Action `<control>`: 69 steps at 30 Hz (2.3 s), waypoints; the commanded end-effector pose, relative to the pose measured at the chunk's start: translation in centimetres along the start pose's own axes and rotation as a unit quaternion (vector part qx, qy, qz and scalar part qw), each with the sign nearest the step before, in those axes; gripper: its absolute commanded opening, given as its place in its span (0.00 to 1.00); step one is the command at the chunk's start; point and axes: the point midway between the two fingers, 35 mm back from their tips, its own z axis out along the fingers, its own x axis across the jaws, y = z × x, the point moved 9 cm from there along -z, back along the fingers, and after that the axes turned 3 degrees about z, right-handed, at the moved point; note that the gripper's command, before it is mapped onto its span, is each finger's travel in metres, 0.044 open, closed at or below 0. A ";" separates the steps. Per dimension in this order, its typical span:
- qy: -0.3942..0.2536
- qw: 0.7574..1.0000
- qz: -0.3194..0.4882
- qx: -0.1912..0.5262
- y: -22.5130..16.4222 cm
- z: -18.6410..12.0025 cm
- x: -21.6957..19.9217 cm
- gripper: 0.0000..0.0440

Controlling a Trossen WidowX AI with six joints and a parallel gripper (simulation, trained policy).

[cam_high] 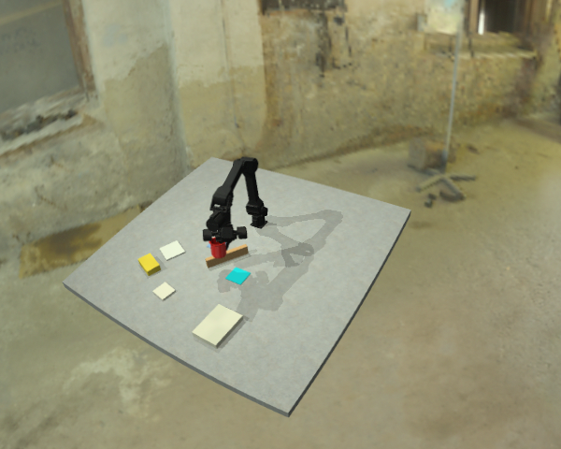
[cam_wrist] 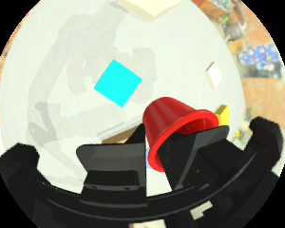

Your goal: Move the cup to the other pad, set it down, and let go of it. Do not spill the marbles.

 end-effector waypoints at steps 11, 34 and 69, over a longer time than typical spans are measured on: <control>0.002 0.999 -0.028 -0.026 3.6 1.3 3.2 0.00; 0.006 0.999 -0.040 -0.019 4.9 6.7 7.4 0.08; 0.020 0.990 -0.012 -0.141 3.6 -0.9 7.1 0.73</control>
